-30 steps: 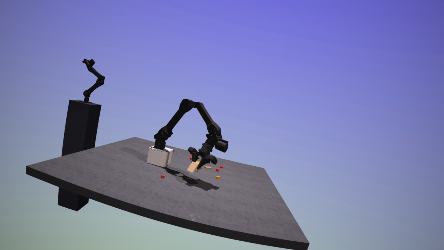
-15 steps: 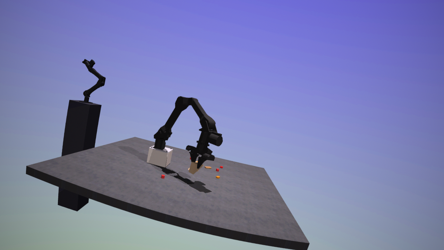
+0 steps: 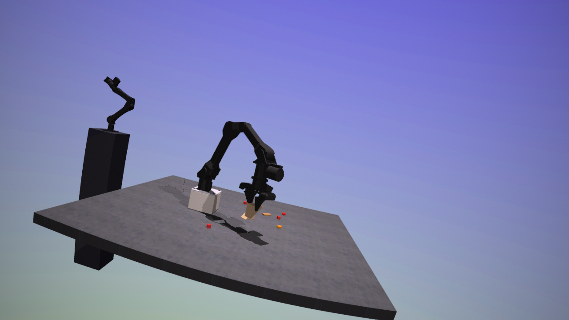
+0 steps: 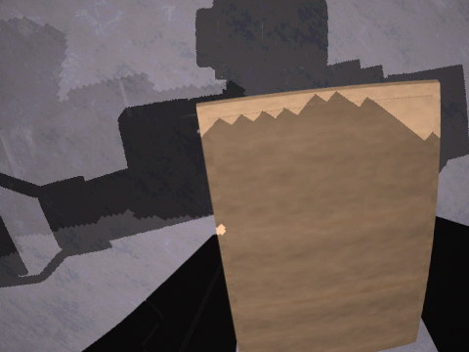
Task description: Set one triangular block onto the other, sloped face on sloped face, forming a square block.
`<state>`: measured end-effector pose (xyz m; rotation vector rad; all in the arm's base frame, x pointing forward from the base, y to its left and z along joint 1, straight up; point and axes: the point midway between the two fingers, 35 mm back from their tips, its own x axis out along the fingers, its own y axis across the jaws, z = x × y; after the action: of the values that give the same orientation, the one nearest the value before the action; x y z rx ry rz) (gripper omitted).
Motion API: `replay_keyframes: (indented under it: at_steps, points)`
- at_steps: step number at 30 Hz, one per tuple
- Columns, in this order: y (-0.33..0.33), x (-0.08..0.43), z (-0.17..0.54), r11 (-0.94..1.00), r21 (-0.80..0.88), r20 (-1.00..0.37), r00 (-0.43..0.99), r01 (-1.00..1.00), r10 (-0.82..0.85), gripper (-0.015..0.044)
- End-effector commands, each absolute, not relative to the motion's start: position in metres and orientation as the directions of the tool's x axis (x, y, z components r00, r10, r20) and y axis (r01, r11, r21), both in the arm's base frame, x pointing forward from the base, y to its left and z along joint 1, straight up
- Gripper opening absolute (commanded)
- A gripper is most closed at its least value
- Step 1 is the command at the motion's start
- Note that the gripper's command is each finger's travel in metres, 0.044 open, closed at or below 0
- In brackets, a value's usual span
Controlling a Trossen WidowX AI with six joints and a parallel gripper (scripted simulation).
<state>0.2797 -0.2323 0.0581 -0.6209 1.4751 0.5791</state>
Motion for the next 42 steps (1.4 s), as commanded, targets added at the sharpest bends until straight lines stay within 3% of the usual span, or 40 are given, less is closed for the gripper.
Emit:
replay_keyframes:
  at_steps: [1,27,42]
  points:
    - [-0.215,0.281,0.064,0.719,-0.027,-1.000,0.024,-0.695,-0.015,0.0000]
    - [-0.095,0.258,0.092,0.719,-0.019,-1.000,0.023,-0.695,-0.005,0.0000]
    - [-0.036,0.221,0.097,0.719,-0.014,-1.000,0.020,-0.695,0.001,0.0000]
